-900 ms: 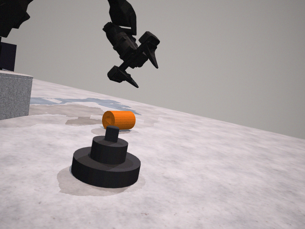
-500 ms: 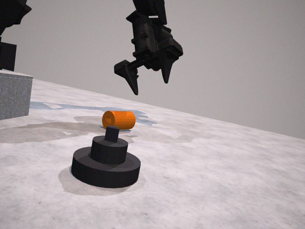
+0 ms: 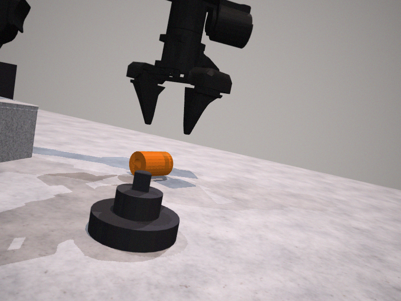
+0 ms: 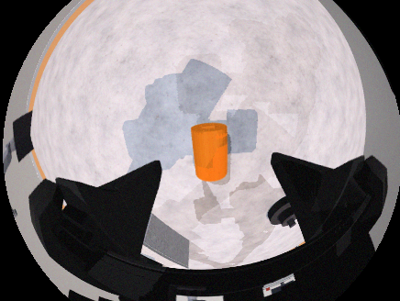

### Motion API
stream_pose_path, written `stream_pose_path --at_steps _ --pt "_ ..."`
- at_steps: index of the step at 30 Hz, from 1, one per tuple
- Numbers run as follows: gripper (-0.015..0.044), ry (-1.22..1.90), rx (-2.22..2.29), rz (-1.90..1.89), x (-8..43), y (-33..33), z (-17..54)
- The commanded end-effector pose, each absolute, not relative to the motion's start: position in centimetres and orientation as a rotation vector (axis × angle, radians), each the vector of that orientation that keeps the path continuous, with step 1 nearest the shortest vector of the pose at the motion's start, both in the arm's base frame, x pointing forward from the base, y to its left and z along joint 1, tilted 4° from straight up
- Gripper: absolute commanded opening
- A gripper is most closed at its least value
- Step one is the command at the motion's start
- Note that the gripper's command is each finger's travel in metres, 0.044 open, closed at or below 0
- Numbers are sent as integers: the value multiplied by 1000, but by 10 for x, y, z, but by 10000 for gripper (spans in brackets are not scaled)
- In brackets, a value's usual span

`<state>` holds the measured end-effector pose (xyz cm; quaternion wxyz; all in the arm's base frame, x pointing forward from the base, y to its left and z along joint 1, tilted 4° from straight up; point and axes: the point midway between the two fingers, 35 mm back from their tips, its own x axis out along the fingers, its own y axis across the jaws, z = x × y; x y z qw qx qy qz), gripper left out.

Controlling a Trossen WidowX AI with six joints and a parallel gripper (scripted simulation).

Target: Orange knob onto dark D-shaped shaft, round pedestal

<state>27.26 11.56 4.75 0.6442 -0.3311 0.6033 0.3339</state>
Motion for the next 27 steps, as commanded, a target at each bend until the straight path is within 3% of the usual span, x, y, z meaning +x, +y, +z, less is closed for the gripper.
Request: stream_pose_path --at_steps 1,27 --pt "440 1356 -734 789 270 114 48" --pt "440 1357 -734 789 273 118 0"
